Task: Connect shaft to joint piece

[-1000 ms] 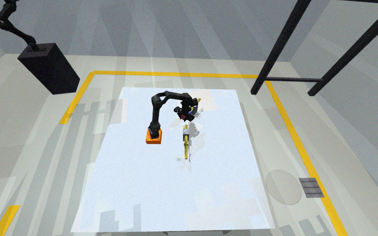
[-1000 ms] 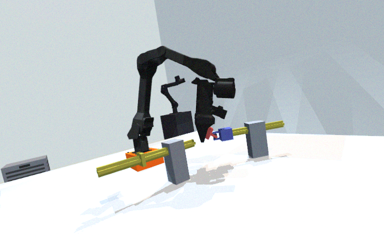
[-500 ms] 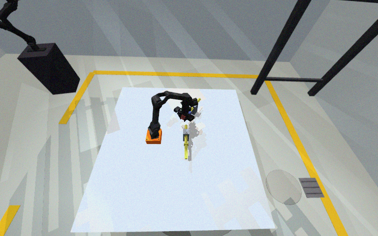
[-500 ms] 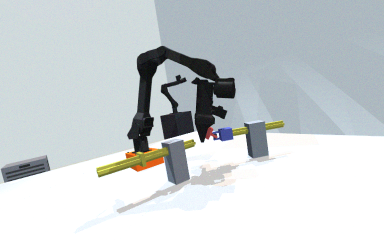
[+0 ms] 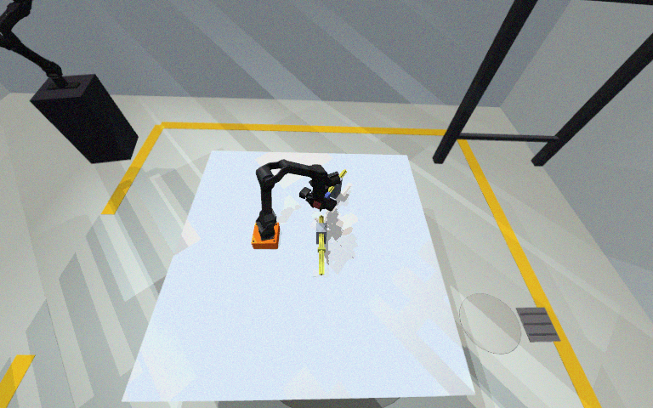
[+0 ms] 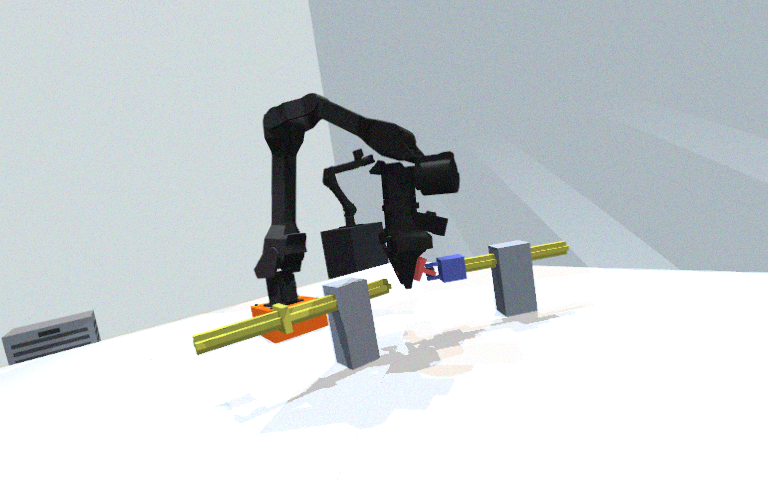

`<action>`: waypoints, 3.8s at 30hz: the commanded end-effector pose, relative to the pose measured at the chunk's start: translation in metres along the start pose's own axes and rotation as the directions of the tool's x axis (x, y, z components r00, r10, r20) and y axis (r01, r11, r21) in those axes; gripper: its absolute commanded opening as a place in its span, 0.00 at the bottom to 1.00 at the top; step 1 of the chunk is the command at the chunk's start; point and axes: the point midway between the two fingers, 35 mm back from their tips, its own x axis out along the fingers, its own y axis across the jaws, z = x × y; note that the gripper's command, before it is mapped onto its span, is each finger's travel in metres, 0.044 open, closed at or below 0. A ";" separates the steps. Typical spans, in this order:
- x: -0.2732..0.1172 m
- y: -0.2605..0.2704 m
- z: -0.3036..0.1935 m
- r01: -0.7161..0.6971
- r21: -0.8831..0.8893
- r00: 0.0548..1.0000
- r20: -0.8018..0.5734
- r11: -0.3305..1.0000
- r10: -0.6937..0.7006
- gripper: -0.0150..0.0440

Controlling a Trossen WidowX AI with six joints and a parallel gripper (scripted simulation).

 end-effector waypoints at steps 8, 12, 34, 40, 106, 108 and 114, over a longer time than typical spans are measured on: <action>0.006 -0.007 -0.001 0.011 -0.139 0.992 0.127 0.990 0.007 0.25; 0.008 -0.009 -0.001 0.016 -0.188 0.985 0.170 0.982 0.017 0.25; 0.016 -0.017 0.001 0.031 -0.363 0.946 0.310 0.931 0.089 0.25; 0.016 -0.018 0.001 0.031 -0.367 0.945 0.313 0.930 0.092 0.25; 0.002 -0.016 0.002 0.010 -0.355 0.999 0.050 0.935 0.008 1.00; -0.003 -0.016 0.002 0.016 -0.358 1.000 -0.010 0.934 -0.021 1.00; -0.014 -0.015 0.002 0.032 -0.366 0.991 -0.110 0.930 -0.077 1.00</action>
